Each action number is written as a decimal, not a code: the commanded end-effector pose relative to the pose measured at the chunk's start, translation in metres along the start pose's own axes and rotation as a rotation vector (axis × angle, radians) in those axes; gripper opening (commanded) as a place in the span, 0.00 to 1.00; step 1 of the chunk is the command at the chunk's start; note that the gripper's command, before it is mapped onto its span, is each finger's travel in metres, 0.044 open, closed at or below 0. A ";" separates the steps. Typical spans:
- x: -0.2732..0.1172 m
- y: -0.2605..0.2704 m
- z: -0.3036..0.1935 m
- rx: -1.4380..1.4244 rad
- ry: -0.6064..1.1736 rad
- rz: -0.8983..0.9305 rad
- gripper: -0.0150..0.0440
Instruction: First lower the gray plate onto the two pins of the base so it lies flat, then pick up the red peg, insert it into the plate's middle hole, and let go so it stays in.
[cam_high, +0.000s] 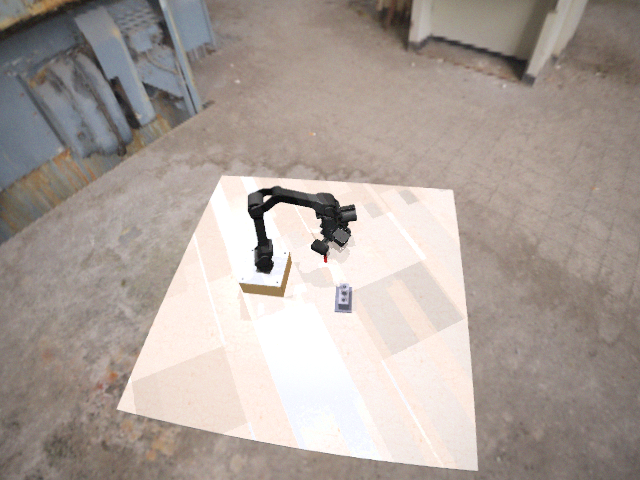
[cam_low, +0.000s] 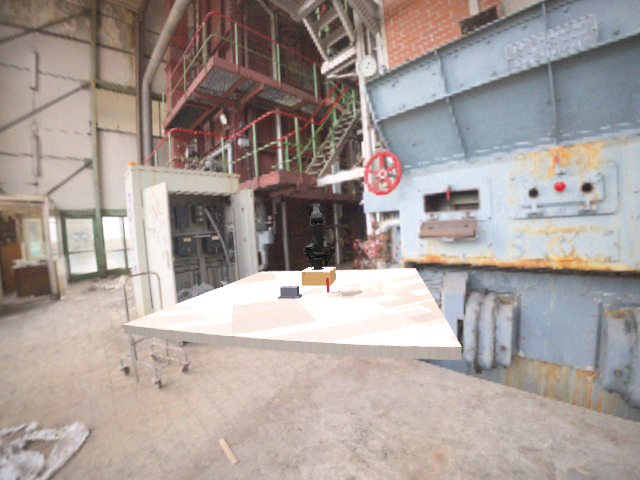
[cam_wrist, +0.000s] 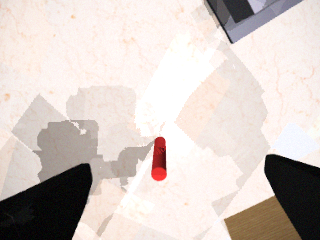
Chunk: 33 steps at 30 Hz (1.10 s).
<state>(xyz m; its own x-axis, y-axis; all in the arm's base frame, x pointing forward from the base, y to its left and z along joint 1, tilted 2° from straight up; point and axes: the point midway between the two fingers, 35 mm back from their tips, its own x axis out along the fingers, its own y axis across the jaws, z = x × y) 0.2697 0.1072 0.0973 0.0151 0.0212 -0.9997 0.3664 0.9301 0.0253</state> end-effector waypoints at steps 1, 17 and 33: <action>0.007 0.012 -0.048 0.645 0.020 -0.009 1.00; 0.018 0.013 -0.047 0.648 0.020 -0.009 1.00; 0.062 0.013 -0.047 0.648 0.020 -0.009 1.00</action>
<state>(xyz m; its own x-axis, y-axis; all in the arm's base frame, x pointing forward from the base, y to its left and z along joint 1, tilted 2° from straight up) 0.2332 0.1380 0.0407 0.0026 0.0272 -0.9996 0.8509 0.5251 0.0165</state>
